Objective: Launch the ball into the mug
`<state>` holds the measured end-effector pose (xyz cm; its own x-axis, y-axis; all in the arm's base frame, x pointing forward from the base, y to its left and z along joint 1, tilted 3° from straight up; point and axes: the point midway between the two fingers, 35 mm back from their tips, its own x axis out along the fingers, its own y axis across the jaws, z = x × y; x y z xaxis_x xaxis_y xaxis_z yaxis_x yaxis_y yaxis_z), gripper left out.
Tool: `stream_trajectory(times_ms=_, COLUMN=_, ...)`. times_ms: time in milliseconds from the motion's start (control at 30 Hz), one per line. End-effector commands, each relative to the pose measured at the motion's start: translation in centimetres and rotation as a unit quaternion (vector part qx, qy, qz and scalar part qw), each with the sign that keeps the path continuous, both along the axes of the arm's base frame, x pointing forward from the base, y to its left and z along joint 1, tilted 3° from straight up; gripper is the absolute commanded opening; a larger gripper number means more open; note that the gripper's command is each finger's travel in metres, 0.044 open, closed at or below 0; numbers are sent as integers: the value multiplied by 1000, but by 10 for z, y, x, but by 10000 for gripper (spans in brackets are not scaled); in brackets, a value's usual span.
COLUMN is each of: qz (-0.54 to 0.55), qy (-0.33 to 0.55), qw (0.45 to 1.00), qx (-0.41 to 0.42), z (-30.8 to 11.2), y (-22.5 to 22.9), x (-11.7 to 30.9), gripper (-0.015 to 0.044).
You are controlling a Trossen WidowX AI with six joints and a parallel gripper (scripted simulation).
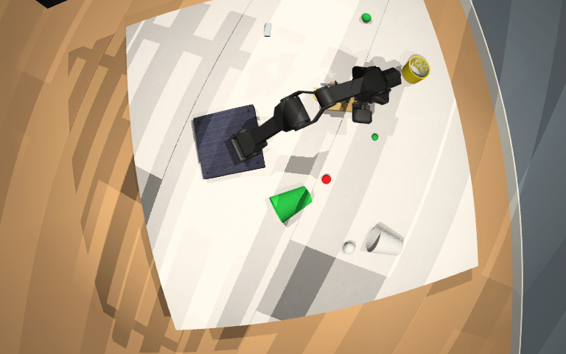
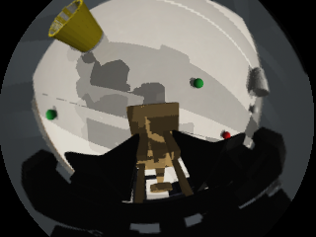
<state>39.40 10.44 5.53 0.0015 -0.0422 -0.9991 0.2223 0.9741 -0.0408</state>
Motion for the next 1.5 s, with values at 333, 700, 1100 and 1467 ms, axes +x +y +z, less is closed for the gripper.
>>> stream_trajectory(times_ms=333, qz=229, qy=10, qw=973, qx=2, z=1, y=8, x=1, gripper=0)
stream_trajectory(times_ms=700, qz=253, qy=11, qw=967, qx=2, z=1, y=16, x=1, gripper=0)
stream_trajectory(times_ms=1100, qz=253, qy=11, qw=967, qx=2, z=-18, y=16, x=2, gripper=0)
stream_trajectory(times_ms=1467, qz=253, qy=11, qw=967, qx=2, z=-36, y=16, x=2, gripper=0)
